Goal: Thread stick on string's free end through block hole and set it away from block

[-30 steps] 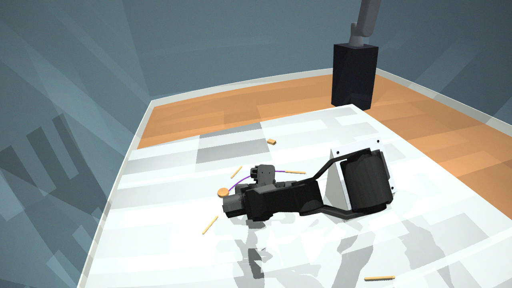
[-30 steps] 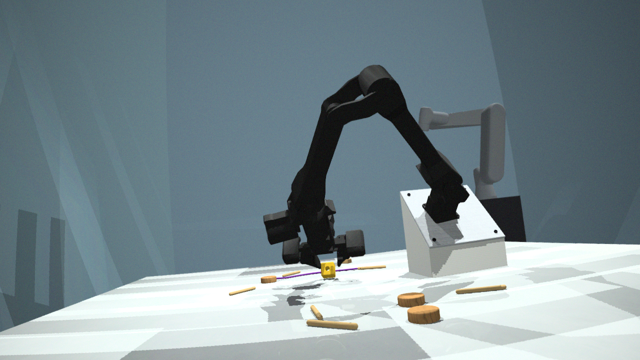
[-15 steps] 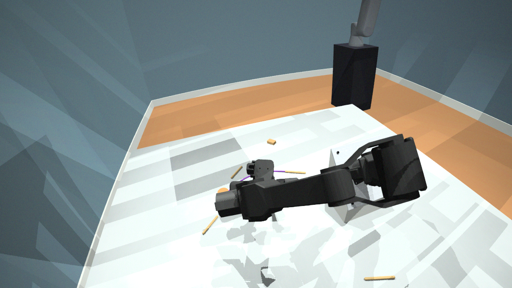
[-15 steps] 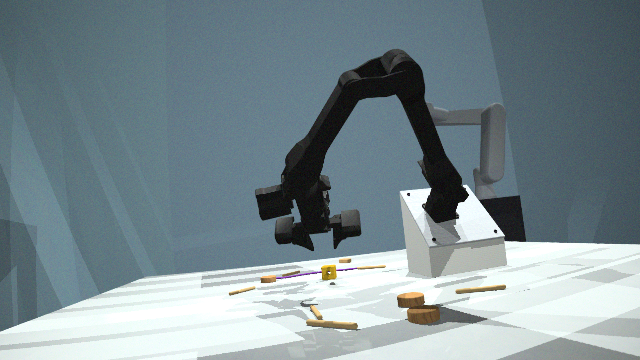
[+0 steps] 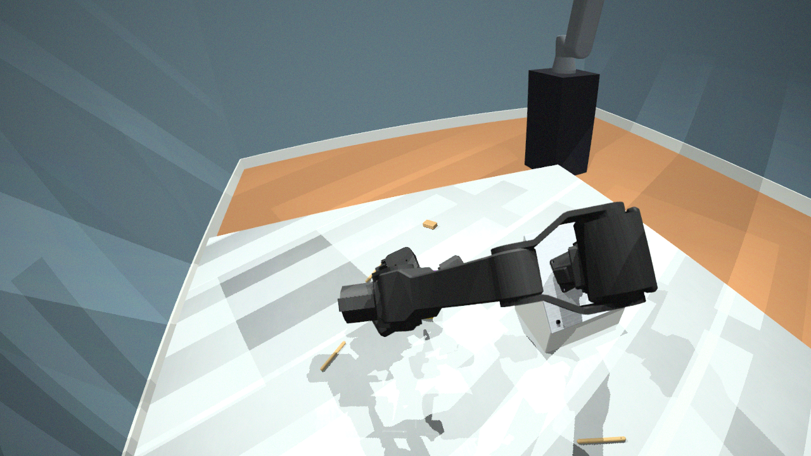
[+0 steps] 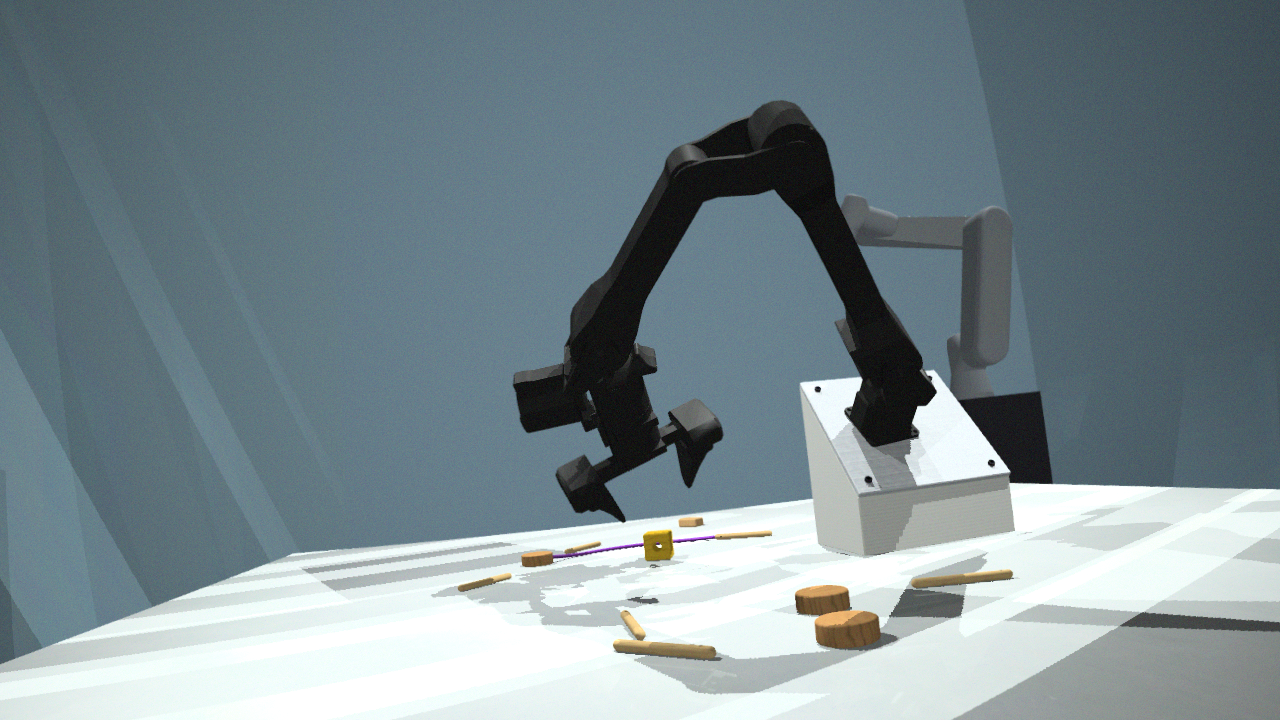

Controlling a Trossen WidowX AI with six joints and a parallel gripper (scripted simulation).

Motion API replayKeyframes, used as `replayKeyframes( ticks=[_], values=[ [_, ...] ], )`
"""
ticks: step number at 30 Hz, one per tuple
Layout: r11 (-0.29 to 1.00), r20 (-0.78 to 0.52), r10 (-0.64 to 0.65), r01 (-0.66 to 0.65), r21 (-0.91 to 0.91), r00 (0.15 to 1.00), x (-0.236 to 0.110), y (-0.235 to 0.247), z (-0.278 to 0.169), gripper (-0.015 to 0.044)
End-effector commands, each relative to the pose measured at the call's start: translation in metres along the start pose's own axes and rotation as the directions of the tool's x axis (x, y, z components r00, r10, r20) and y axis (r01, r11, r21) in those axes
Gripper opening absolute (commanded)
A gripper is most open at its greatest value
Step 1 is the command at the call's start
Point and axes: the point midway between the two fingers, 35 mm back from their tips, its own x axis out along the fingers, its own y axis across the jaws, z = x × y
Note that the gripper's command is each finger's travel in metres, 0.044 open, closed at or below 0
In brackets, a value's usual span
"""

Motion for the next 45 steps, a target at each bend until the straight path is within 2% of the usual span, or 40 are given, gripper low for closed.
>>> replayKeyframes(
  ticks=[1, 6, 12, 21, 29, 36, 45],
  values=[
    [0.921, -0.121, 0.024, -0.069, -0.384, 0.992, 0.008, -0.002, 0.005, 0.044],
    [0.682, -0.235, 0.06, -0.212, -0.7, 0.97, 0.014, -0.005, 0.009, 0.044],
    [0.249, -0.359, 0.124, -0.379, -0.891, 0.925, 0.021, -0.008, 0.014, 0.044],
    [-0.235, -0.472, 0.213, -0.424, -0.875, 0.856, 0.026, -0.011, 0.021, 0.044],
    [-0.619, -0.544, 0.293, -0.277, -0.735, 0.786, 0.027, -0.011, 0.026, 0.044],
    [-0.83, -0.587, 0.361, -0.038, -0.557, 0.725, 0.027, -0.011, 0.031, 0.044],
    [-0.833, -0.588, 0.363, -0.031, -0.552, 0.723, 0.027, -0.011, 0.031, 0.044]
  ],
)
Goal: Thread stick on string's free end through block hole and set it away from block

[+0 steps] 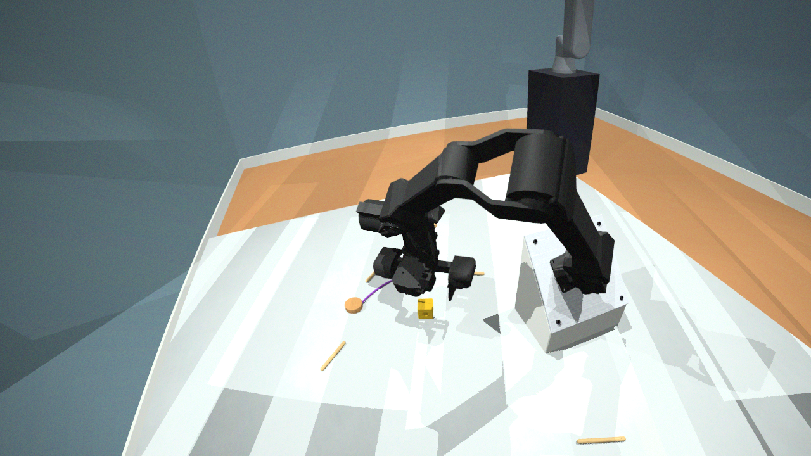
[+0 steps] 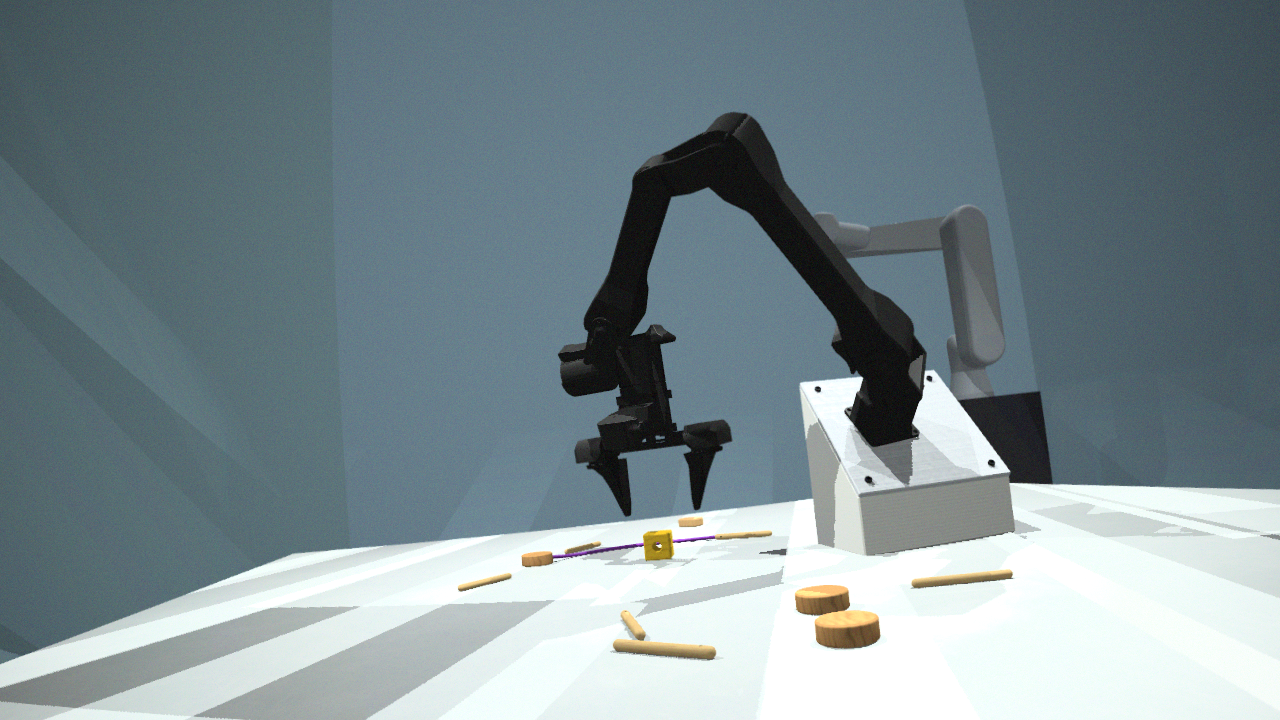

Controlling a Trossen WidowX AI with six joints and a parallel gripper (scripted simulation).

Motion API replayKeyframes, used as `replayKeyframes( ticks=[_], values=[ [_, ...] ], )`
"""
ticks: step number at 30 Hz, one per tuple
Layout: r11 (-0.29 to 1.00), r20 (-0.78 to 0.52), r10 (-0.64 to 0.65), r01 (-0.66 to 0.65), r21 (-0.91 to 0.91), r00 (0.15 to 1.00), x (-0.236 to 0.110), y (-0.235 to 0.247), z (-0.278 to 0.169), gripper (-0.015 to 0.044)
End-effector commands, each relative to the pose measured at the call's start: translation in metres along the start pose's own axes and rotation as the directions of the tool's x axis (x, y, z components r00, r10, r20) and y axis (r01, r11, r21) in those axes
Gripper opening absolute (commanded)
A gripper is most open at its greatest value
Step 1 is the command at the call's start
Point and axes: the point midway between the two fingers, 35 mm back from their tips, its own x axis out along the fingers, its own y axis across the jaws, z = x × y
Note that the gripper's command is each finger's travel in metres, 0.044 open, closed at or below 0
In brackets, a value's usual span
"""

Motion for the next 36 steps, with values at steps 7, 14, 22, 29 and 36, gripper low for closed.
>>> replayKeyframes(
  ticks=[7, 14, 22, 29, 36],
  values=[
    [0.986, 0.061, -0.026, 0.036, -0.165, 0.998, -0.0061, -0.0076, -0.0015, 0.044],
    [0.986, 0.061, -0.026, 0.036, -0.165, 0.998, -0.0054, -0.0067, -0.0018, 0.044],
    [0.986, 0.061, -0.026, 0.036, -0.165, 0.998, -0.0049, -0.0059, -0.0023, 0.0256],
    [0.986, 0.056, -0.023, 0.032, -0.162, 0.998, -0.0045, -0.0057, -0.0025, 0.0244],
    [0.986, 0.056, -0.023, 0.031, -0.162, 0.998, -0.0045, -0.0057, -0.0025, 0.0113]
  ],
)
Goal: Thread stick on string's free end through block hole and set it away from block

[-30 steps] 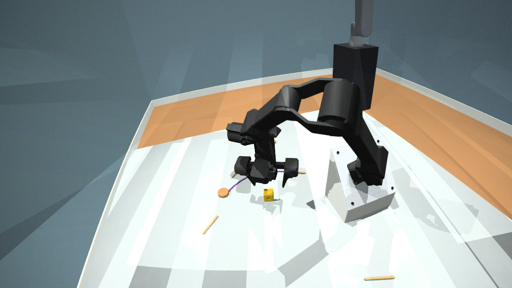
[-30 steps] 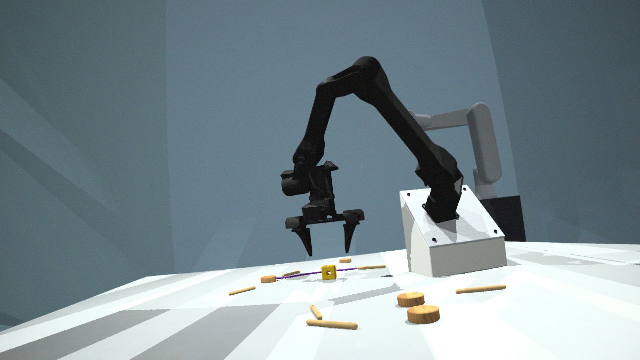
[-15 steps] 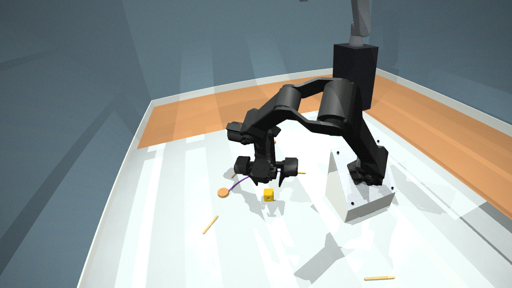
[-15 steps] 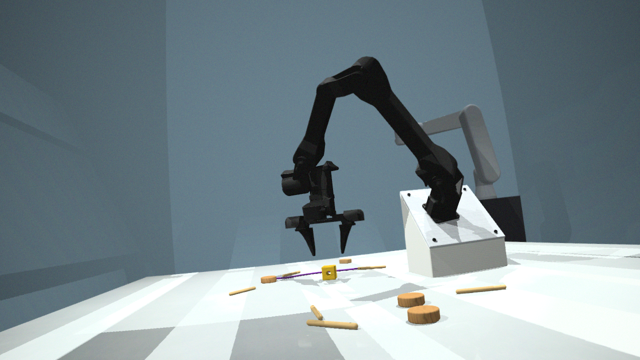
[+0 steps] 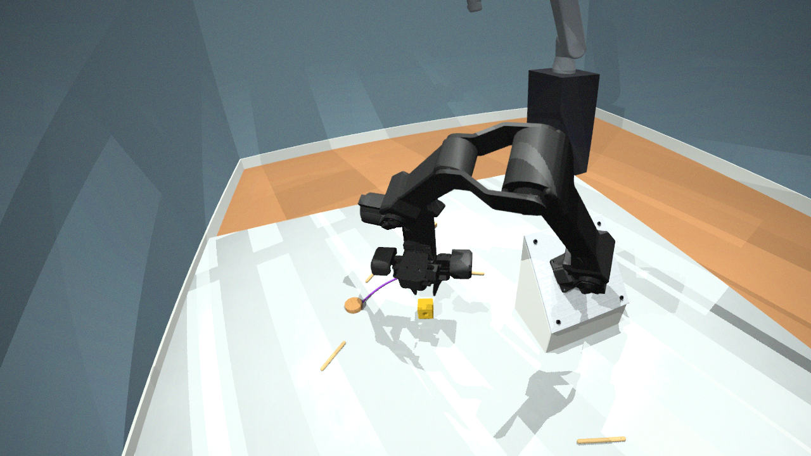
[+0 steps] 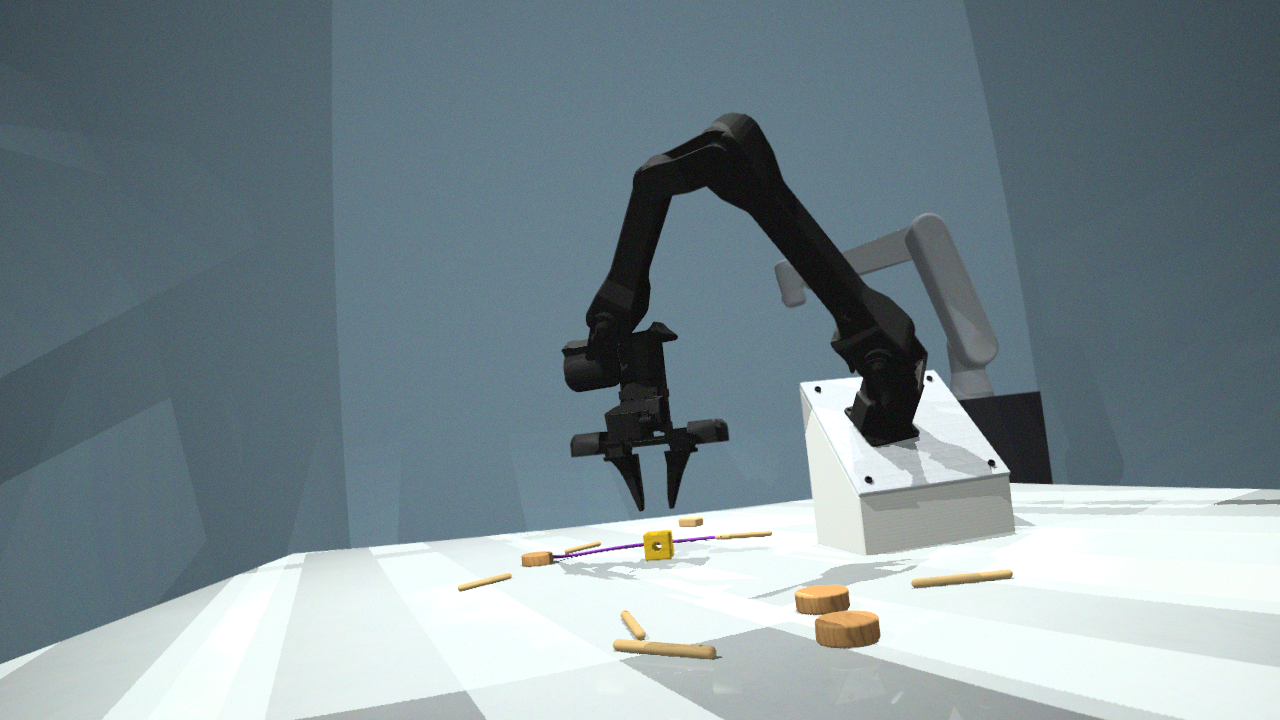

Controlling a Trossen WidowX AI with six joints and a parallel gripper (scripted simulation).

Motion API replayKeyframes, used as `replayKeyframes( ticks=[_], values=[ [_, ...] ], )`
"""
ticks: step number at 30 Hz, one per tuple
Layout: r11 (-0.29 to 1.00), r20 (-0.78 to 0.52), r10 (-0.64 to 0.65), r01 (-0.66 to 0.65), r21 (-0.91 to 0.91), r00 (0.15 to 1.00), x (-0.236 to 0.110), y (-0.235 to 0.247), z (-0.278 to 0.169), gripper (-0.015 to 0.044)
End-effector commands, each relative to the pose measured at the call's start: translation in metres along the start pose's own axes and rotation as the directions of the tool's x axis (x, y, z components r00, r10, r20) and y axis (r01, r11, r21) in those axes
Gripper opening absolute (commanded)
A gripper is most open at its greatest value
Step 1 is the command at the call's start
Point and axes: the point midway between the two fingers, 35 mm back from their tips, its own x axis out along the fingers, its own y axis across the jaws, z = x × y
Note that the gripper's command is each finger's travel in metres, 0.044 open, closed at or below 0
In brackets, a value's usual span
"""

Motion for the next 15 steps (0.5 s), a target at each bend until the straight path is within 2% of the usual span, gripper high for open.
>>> replayKeyframes(
  ticks=[1, 4, 5, 15],
  values=[
    [1.0, 0.0, 0.0, 0.0, 0.0, 1.0, 0.0, 0.0, 0.0, 0.0086],
    [1.0, 0.0, 0.0, 0.0, 0.0, 1.0, 0.0, 0.0, 0.0, 0.0008],
    [1.0, 0.0, 0.0, 0.0, 0.0, 1.0, 0.0, 0.0, 0.0, 0.0],
    [1.0, 0.0, 0.0, 0.0, 0.0, 1.0, 0.0, 0.0, 0.0, 0.0]
  ],
)
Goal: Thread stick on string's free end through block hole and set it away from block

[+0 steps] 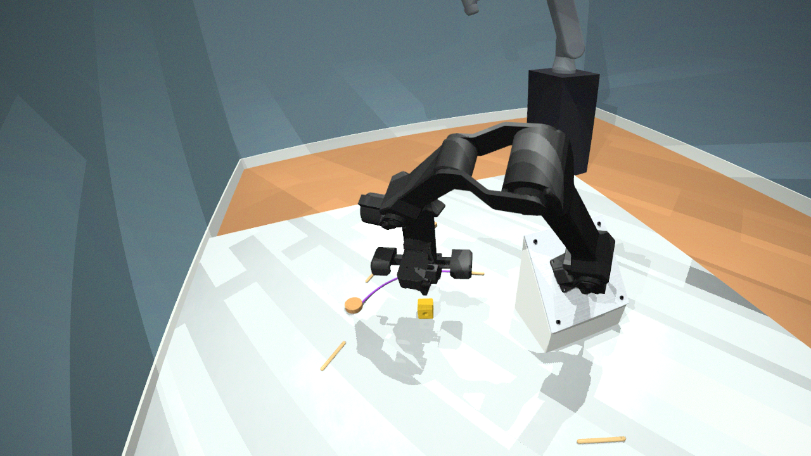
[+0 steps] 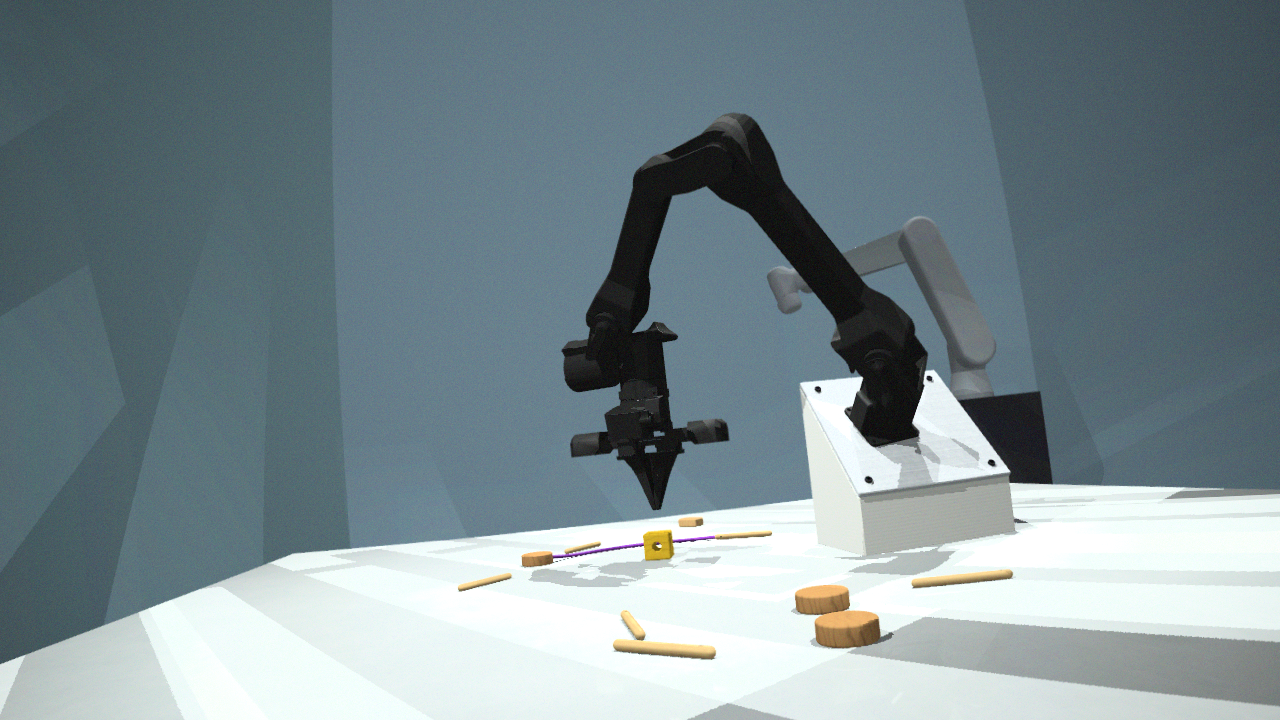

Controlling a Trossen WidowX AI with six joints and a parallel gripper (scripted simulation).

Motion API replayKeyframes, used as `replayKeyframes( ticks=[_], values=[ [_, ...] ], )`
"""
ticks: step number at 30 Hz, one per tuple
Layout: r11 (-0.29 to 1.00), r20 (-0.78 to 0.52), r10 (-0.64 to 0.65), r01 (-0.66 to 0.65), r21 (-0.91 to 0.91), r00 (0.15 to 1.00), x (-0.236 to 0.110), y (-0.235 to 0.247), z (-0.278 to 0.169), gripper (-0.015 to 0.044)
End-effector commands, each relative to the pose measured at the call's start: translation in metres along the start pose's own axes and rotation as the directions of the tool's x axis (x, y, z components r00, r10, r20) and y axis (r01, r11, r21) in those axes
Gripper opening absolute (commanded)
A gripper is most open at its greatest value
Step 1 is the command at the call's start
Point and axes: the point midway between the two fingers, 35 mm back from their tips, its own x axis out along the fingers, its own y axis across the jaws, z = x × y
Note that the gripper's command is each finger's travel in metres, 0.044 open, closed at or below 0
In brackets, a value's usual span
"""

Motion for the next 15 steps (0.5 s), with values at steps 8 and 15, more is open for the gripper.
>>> replayKeyframes(
  ticks=[8, 15],
  values=[
    [1.0, 0.0, 0.0, 0.0, 0.0, 1.0, 0.0, 0.0, 0.0, 0.0053],
    [1.0, 0.0, 0.0, 0.0, 0.0, 1.0, 0.0, 0.0, 0.0, 0.0236]
  ],
)
